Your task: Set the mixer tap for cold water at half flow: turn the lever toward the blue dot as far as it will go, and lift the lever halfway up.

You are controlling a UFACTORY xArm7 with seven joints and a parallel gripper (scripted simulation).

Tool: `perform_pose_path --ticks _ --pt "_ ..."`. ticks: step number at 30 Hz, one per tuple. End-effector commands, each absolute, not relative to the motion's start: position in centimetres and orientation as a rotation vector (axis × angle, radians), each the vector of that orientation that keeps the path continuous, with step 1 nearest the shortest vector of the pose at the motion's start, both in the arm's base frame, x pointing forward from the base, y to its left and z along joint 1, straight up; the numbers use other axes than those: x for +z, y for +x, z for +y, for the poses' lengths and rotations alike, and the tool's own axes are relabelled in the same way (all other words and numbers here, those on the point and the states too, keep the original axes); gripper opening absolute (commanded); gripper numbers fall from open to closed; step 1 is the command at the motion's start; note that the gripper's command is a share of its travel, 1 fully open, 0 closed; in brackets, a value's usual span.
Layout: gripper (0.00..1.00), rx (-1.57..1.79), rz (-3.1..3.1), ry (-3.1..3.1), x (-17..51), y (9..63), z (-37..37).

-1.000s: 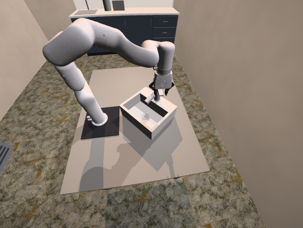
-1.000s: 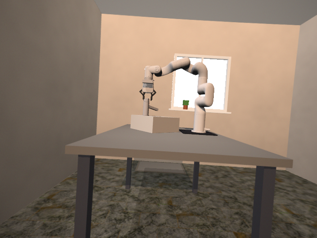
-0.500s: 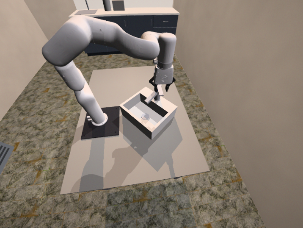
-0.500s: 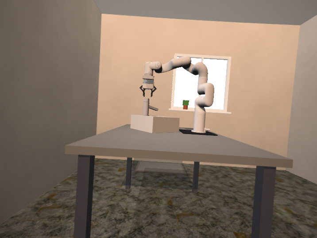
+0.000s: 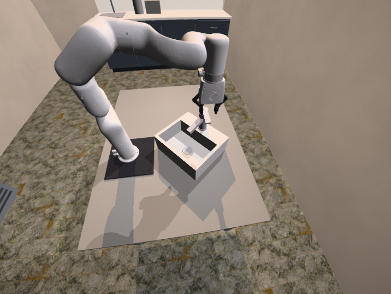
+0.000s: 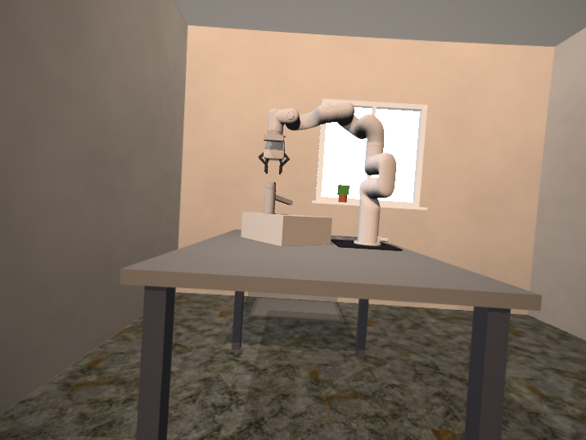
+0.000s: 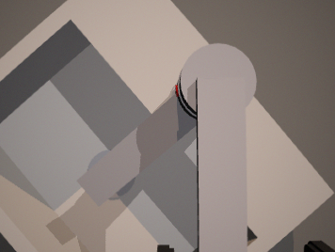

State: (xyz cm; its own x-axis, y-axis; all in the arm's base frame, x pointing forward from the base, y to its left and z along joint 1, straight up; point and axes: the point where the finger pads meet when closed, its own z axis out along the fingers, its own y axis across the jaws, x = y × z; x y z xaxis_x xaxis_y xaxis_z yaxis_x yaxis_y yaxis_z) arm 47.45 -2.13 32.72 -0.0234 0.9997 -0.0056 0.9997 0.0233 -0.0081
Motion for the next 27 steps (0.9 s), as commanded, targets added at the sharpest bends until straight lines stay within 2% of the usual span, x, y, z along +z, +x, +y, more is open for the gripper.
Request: perform_pose_path --ticks 1,4,5,27 --pt "0.66 0.009 -2.248 -2.196 33.11 47.53 -2.14" --pt "0.66 0.009 -2.248 -2.196 33.13 47.53 -2.14" --pt "0.0 0.009 -2.248 -2.196 33.13 47.53 -2.14" --pt "0.0 0.009 -2.248 -2.196 33.13 47.53 -2.14"
